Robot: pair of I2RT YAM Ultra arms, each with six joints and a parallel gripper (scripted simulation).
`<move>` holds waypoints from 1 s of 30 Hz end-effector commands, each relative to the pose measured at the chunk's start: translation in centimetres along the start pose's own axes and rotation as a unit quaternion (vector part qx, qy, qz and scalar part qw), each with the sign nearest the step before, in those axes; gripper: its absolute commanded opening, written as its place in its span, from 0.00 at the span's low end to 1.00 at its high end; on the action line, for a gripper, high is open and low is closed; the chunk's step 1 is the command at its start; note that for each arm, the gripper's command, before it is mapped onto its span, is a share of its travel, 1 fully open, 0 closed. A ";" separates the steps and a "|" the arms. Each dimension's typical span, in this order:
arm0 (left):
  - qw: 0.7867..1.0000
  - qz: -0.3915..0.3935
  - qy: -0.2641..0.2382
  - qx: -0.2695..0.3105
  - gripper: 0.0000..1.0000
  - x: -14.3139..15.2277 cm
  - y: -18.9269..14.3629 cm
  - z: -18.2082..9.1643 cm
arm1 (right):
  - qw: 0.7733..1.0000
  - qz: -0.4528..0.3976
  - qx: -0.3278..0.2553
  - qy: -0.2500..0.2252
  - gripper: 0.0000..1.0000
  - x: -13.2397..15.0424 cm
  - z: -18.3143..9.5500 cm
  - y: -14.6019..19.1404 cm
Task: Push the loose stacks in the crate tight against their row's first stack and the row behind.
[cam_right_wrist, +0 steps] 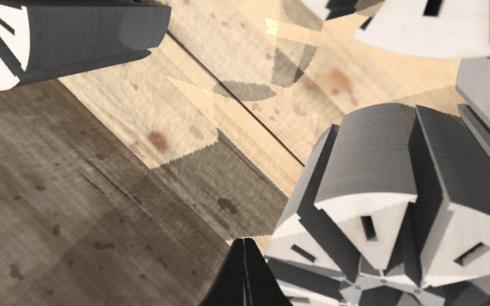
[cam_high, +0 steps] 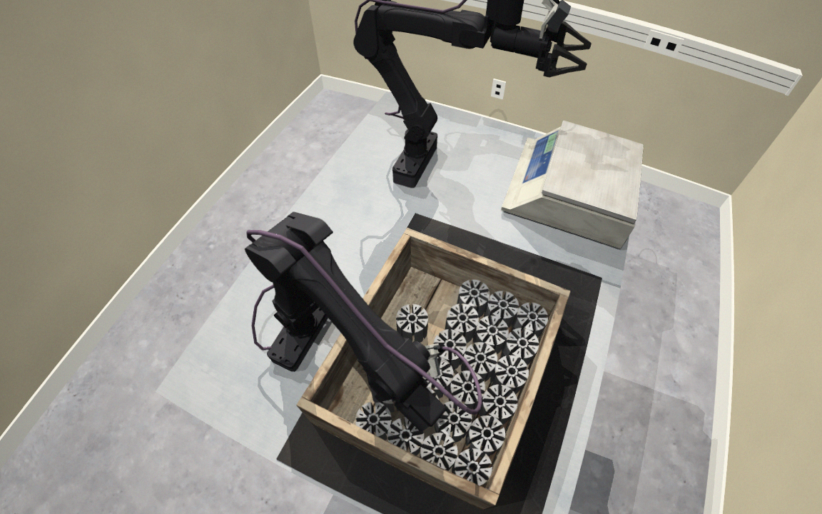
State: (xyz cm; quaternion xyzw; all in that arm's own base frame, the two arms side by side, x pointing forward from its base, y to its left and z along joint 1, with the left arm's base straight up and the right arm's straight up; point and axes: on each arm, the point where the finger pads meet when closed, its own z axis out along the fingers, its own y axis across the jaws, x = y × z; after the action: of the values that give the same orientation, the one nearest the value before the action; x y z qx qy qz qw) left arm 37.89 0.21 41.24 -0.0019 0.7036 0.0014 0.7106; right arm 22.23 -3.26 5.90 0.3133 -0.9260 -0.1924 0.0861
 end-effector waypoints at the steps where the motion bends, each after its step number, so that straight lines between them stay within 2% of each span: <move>1: 0.999 -0.001 -0.050 0.010 1.00 -3.8 -0.7 -0.5 | 0.999 -0.003 0.024 -0.021 0.01 -0.5 -0.4 -0.5; 7: 0.999 -0.001 -0.050 0.010 1.00 -3.8 -0.7 -0.5 | 0.999 -0.008 0.026 -0.026 0.01 -1.3 -0.8 -0.8; 30: 0.999 -0.001 -0.050 0.010 1.00 -3.8 -0.7 -0.5 | 0.999 -0.009 0.026 -0.029 0.01 -1.2 -1.0 -0.4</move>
State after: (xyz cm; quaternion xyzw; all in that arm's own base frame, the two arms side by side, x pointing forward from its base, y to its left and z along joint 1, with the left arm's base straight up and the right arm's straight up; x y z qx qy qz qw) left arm 37.89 0.21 41.24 -0.0019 0.7036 0.0014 0.7106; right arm 22.33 -3.14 5.87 0.3128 -0.9262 -0.1938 0.0824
